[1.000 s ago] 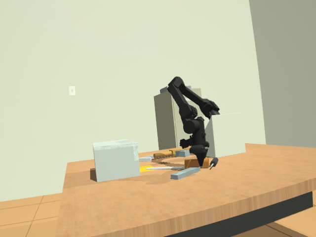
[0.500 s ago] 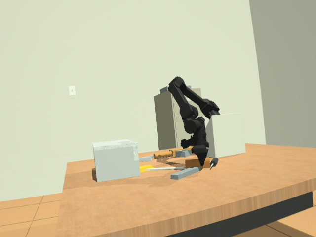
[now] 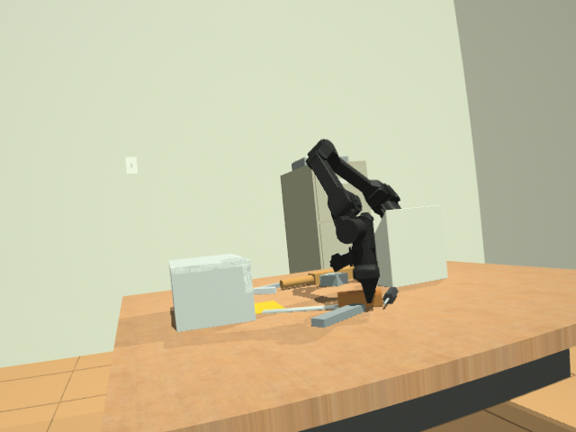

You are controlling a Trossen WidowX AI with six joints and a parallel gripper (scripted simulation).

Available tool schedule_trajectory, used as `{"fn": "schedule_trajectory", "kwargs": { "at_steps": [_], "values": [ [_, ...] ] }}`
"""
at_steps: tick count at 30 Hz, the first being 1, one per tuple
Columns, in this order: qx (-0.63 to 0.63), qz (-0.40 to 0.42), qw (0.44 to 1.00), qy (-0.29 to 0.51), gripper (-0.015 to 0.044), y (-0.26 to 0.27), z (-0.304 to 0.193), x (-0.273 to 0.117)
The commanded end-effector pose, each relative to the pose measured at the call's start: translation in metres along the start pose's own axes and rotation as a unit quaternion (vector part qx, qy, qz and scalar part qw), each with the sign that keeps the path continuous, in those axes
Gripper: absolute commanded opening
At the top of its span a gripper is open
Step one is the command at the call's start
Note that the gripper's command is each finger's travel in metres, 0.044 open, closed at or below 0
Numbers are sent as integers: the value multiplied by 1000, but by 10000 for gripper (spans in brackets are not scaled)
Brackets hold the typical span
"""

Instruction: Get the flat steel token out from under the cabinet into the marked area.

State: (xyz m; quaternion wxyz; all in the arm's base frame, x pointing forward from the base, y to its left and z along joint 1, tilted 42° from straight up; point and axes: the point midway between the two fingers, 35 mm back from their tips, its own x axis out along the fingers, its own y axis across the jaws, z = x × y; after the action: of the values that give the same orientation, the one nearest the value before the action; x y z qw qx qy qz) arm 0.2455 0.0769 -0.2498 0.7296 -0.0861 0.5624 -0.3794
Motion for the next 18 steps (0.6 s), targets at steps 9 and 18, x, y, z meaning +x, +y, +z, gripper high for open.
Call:
{"fn": "schedule_trajectory", "kwargs": {
  "at_steps": [9, 18],
  "values": [
    [-36, 0, 999, 0, 53, 0, 0, 0],
    [-31, 1, 1000, 0, 200, 1, 0, 0]
  ]
}}
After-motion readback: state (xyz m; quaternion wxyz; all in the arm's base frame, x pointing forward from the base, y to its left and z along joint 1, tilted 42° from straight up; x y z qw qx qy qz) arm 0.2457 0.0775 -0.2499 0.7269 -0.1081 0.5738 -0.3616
